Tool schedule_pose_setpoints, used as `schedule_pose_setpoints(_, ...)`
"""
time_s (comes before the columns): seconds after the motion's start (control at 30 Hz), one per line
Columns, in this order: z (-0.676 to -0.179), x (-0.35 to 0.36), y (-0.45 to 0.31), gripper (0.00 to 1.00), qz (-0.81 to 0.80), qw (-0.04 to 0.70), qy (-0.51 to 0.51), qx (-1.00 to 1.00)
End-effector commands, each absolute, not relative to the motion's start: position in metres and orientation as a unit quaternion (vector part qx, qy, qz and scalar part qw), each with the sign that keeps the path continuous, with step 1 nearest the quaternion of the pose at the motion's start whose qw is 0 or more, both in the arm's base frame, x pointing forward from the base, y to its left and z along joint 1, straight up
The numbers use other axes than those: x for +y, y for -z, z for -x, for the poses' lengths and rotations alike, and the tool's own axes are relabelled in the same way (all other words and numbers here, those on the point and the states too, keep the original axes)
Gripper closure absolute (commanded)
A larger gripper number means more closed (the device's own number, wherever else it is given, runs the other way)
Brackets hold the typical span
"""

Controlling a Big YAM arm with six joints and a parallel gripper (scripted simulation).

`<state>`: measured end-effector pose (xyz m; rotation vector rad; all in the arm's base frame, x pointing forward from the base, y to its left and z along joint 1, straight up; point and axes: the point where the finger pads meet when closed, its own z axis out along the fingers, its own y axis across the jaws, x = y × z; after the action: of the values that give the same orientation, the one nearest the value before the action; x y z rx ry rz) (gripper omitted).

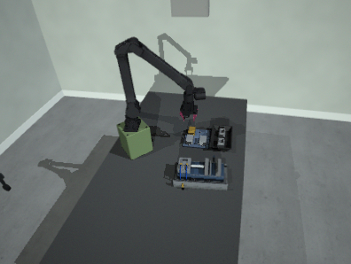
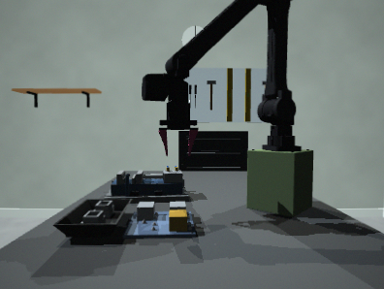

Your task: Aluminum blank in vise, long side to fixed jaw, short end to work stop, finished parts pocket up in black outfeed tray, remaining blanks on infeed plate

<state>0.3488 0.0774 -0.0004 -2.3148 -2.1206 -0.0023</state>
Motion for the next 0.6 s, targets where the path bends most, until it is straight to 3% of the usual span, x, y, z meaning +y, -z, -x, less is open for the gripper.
schedule_pose_setpoints(0.0, -0.3674, 0.0769, -0.0052, 0.36, 0.745, -0.006, 0.009, -0.667)
schedule_pose_setpoints(0.57, -0.3603, 0.0767, -0.0025, 0.36, 0.744, -0.003, 0.004, -0.669)
